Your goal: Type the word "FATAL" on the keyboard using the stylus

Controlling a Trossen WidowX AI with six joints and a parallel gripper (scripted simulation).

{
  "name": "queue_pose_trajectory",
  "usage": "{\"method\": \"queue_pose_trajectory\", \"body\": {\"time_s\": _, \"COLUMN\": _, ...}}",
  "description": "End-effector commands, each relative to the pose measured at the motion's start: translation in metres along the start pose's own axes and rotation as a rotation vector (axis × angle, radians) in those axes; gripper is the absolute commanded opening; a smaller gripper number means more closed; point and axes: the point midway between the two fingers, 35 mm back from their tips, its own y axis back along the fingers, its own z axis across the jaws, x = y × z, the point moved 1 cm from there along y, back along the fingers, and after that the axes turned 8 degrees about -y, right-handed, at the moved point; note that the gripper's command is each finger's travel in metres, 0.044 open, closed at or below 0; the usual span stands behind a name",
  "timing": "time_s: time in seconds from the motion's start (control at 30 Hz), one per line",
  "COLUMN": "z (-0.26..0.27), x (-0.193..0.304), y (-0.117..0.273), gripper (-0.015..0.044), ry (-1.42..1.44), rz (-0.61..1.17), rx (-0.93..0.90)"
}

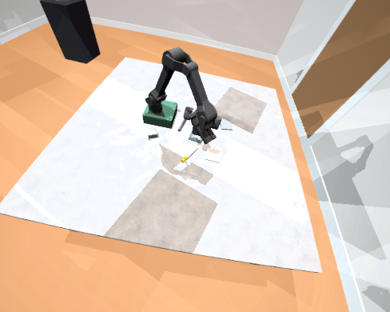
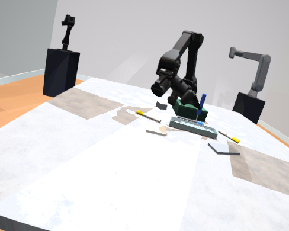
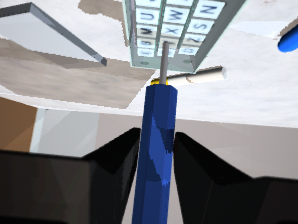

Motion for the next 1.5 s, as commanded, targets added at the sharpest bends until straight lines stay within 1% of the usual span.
{"method": "queue_pose_trajectory", "body": {"time_s": 0.0, "z": -0.006, "x": 0.002, "y": -0.003, "gripper": 0.0, "ry": -0.004, "rz": 0.005, "rx": -0.002}}
{"method": "queue_pose_trajectory", "body": {"time_s": 0.3, "z": -0.003, "x": -0.014, "y": -0.013, "gripper": 0.0, "ry": -0.004, "rz": 0.005, "rx": -0.002}}
{"method": "queue_pose_trajectory", "body": {"time_s": 0.83, "z": -0.003, "x": -0.014, "y": -0.013, "gripper": 0.0, "ry": -0.004, "rz": 0.005, "rx": -0.002}}
{"method": "queue_pose_trajectory", "body": {"time_s": 0.93, "z": -0.004, "x": -0.014, "y": -0.014, "gripper": 0.0079, "ry": -0.004, "rz": 0.005, "rx": -0.002}}
{"method": "queue_pose_trajectory", "body": {"time_s": 1.47, "z": -0.003, "x": -0.02, "y": -0.018, "gripper": 0.0081, "ry": -0.004, "rz": 0.005, "rx": -0.002}}
